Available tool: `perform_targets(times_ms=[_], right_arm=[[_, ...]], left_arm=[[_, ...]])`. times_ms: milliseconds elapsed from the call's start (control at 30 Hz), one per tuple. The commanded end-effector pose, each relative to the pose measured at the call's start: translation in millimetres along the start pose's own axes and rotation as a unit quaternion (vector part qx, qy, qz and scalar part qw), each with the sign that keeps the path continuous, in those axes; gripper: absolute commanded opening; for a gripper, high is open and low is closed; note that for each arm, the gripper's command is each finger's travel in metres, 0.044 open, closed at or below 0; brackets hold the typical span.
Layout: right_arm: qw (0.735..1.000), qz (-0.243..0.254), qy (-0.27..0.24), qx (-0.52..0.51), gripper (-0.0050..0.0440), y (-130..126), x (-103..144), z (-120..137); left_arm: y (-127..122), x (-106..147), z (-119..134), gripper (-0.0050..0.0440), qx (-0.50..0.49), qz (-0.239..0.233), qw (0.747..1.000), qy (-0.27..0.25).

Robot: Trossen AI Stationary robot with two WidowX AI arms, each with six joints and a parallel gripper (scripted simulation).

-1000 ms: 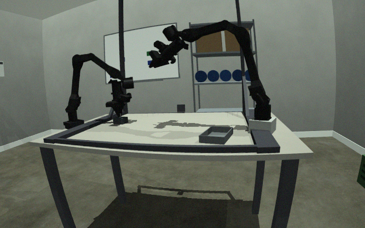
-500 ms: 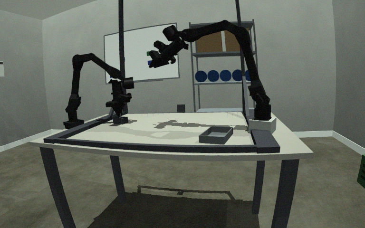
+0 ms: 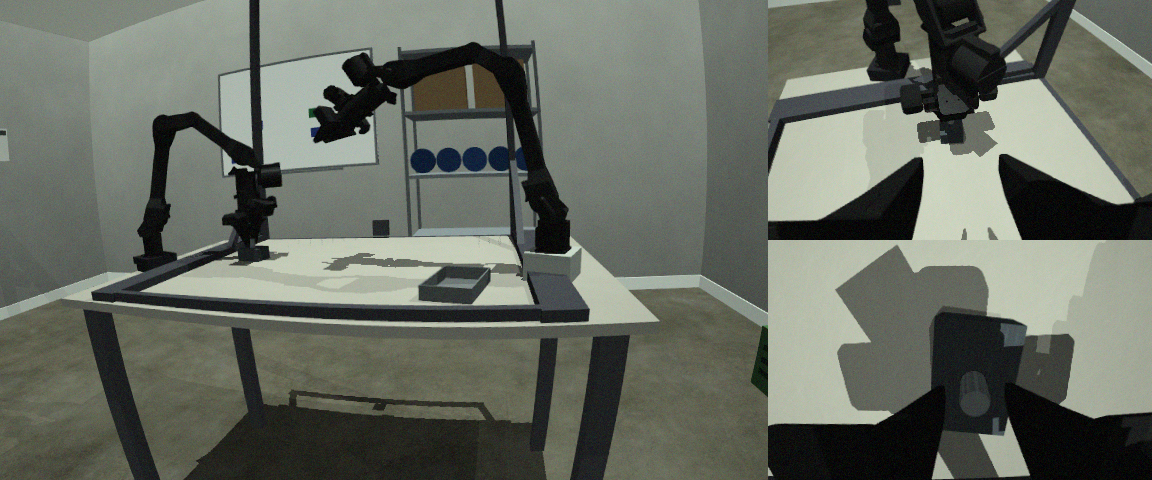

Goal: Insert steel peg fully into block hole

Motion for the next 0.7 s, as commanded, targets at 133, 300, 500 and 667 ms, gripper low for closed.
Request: perform_targets(times_ms=[133, 300, 500, 667], right_arm=[[1.000, -0.011, -0.016, 0.002, 0.0180, 2, 26, -5], [1.000, -0.011, -0.016, 0.002, 0.0252, 2, 35, -5], [1.000, -0.011, -0.016, 0.002, 0.0300, 2, 59, -4], [1.000, -0.008, -0.017, 0.008, 0.0396, -1, 62, -1]], left_arm=[[0, 10, -12, 0.0200, 0.000, 0.001, 1.000, -0.018], [0, 10, -12, 0.0200, 0.000, 0.001, 1.000, -0.018], [0, 10, -12, 0.0200, 0.000, 0.001, 1.000, -0.018], [-4, 19, -11, 0.0200, -0.004, 0.006, 1.000, -0.026]])
Point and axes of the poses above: on each arm, the point midway between the two fingers, 35 mm back from their tips, its own x axis back along the fingers, its own y axis across the jaws, z = x × y, the point moved 4 cm from there along x, back along the fingers, and after that the axes turned 2 degrees about x, right-handed, at the moved point
